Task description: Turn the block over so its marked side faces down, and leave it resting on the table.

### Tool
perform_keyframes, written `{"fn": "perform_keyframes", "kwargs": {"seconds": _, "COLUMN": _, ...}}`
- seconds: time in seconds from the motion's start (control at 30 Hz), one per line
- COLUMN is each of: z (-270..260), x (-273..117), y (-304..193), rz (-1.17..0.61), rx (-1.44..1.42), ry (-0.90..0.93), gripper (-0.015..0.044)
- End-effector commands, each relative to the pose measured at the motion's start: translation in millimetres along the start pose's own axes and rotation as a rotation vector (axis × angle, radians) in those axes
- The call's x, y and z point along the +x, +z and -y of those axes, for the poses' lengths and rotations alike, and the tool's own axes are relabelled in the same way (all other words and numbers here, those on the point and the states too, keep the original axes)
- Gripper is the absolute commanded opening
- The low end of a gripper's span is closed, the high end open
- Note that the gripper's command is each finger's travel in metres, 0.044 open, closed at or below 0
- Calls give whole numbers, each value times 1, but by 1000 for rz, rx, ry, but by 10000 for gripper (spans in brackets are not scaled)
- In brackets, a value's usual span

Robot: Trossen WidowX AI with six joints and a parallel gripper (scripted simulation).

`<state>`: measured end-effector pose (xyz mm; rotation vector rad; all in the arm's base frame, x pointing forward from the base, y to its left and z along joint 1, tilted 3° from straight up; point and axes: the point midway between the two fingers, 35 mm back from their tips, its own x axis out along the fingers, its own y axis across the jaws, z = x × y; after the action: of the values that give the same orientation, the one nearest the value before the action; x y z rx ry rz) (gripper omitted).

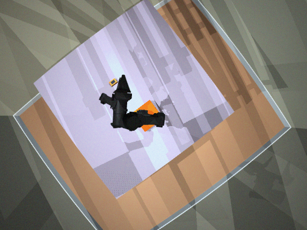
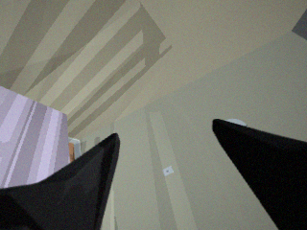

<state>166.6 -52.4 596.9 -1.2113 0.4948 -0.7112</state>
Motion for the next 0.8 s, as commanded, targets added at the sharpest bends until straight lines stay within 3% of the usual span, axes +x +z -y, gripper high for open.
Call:
{"fn": "perform_keyframes", "kwargs": {"seconds": 0.0, "z": 0, "x": 0, "y": 1, "rz": 2, "rx": 0, "ry": -1, "gripper": 426}}
{"fn": "perform_keyframes", "kwargs": {"seconds": 0.37, "z": -67, "x": 19, "y": 103, "rz": 176, "rx": 6, "ry": -31, "gripper": 440}}
{"fn": "perform_keyframes", "kwargs": {"seconds": 0.53, "z": -90, "x": 27, "y": 124, "rz": 219, "rx": 18, "ry": -9, "gripper": 440}}
{"fn": "perform_keyframes", "kwargs": {"seconds": 0.77, "z": -177, "x": 56, "y": 172, "rz": 296, "rx": -25, "ry": 142, "gripper": 440}}
